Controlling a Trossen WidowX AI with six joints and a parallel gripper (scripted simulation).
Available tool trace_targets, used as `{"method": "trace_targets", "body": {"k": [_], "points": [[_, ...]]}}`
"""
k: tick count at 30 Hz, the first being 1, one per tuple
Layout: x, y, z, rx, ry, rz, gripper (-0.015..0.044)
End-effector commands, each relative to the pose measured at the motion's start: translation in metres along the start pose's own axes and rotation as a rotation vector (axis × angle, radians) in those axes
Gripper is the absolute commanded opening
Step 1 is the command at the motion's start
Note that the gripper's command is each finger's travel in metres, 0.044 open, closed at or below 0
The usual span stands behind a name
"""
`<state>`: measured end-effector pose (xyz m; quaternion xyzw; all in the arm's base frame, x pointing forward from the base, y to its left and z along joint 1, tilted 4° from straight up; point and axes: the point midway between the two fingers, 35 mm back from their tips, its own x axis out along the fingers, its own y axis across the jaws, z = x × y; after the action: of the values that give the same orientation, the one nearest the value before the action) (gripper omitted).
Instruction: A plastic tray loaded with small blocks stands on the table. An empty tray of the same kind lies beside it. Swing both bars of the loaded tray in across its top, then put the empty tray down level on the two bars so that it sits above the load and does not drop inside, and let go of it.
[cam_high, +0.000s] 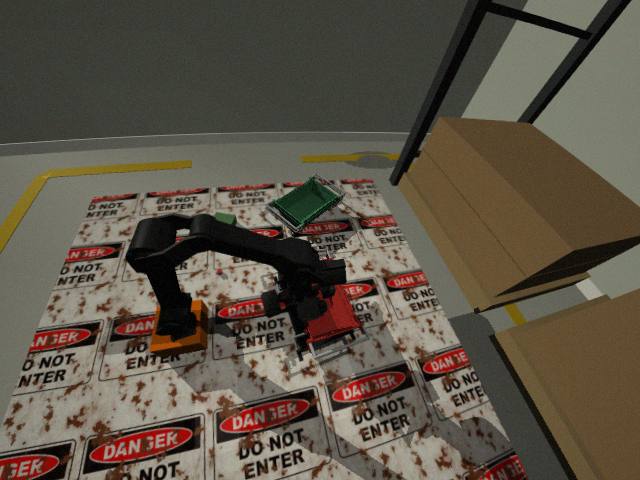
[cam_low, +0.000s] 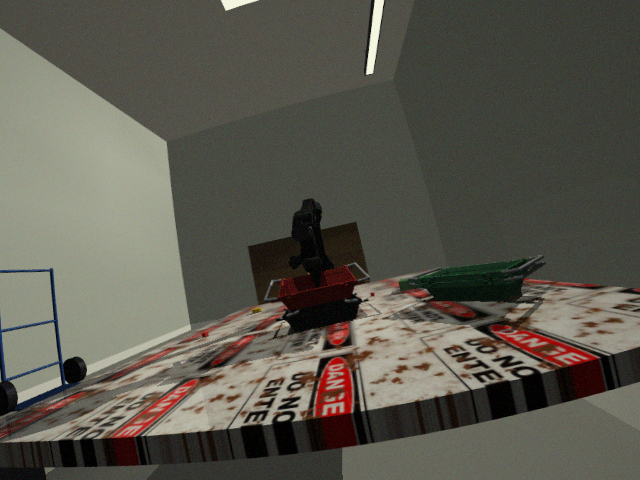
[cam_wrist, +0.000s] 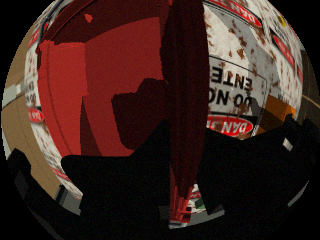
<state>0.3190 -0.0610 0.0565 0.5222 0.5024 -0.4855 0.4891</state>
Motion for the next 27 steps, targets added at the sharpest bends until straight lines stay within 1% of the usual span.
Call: {"method": "trace_targets", "body": {"k": [1, 3, 4, 14, 27], "points": [[0.006, -0.009, -0.001, -0.001, 0.001, -0.035, 0.0], [0.006, -0.009, -0.001, -0.001, 0.001, -0.035, 0.0], [0.0, 0.0, 0.0, 0.0, 0.0, -0.001, 0.0], [0.013, -0.012, -0.001, -0.001, 0.001, -0.035, 0.0], [0.013, -0.012, -0.001, -0.001, 0.001, -0.036, 0.0]]}}
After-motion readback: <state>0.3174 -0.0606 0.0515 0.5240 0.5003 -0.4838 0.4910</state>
